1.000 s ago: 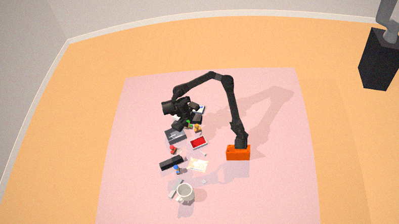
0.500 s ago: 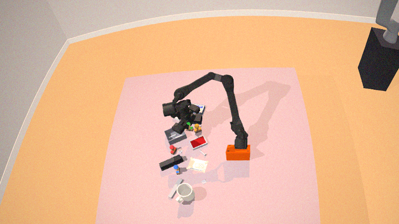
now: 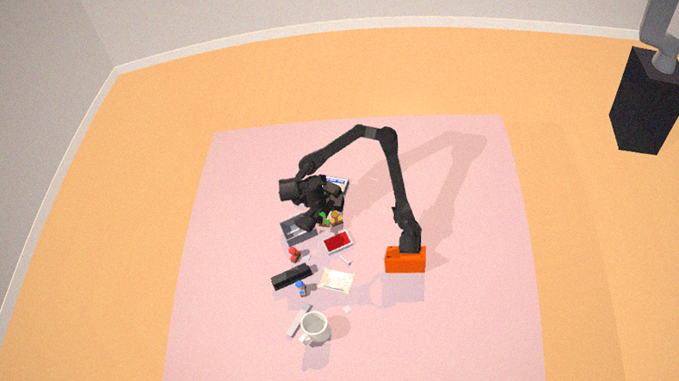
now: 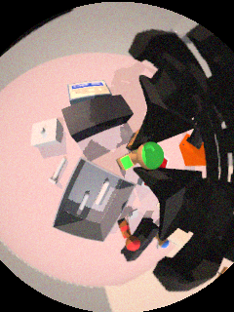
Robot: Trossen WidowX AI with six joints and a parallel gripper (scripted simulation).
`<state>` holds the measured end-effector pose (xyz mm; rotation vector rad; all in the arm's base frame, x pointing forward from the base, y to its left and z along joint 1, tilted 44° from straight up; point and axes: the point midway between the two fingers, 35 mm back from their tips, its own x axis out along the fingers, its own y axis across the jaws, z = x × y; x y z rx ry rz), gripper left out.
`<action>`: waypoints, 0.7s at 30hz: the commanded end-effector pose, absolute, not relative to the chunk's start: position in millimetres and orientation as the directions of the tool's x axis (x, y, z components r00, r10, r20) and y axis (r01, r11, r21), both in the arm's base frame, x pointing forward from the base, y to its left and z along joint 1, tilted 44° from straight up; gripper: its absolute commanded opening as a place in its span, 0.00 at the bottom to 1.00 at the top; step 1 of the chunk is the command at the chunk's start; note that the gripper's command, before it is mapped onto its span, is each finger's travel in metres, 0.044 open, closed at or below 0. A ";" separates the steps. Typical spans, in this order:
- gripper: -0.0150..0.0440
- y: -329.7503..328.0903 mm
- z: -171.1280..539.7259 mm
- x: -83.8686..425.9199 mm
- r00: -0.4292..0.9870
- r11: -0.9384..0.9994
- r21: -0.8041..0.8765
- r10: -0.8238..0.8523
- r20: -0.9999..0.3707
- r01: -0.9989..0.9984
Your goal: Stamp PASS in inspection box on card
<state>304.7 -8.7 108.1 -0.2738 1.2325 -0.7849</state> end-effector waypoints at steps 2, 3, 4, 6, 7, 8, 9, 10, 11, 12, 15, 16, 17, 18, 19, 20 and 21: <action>0.25 -14.7 103.0 304.6 0.119 0.713 -0.589 -0.670 -0.733 0.381; 0.25 -15.9 101.8 304.6 0.119 0.712 -0.589 -0.670 -0.733 0.381; 0.25 -17.0 100.7 304.6 0.119 0.712 -0.589 -0.670 -0.733 0.381; 0.25 -19.4 98.5 304.6 0.119 0.712 -0.590 -0.670 -0.732 0.381; 0.25 -20.3 97.6 304.6 0.119 0.712 -0.590 -0.671 -0.732 0.381; 0.25 -20.9 97.1 304.6 0.119 0.712 -0.590 -0.671 -0.732 0.381; 0.30 -17.9 99.3 305.0 0.115 0.712 -0.586 -0.667 -0.736 0.387; 0.34 -17.9 99.3 305.0 0.115 0.712 -0.586 -0.667 -0.736 0.387; 0.39 -17.9 99.3 305.0 0.115 0.712 -0.586 -0.667 -0.736 0.387; 0.43 -17.9 99.3 305.0 0.115 0.712 -0.586 -0.667 -0.736 0.387; 0.57 -17.9 99.3 305.0 0.115 0.712 -0.586 -0.667 -0.736 0.387; 0.61 -17.9 99.3 305.0 0.115 0.712 -0.586 -0.667 -0.736 0.387; 0.65 -17.9 99.3 305.0 0.115 0.712 -0.586 -0.667 -0.736 0.387; 0.70 -17.9 99.3 305.0 0.115 0.712 -0.586 -0.667 -0.736 0.387; 0.70 -17.9 99.3 305.0 0.115 0.712 -0.586 -0.667 -0.736 0.387; 0.70 -17.9 99.3 305.0 0.115 0.712 -0.586 -0.667 -0.736 0.387; 0.70 -16.3 100.8 305.2 0.116 0.713 -0.585 -0.667 -0.736 0.386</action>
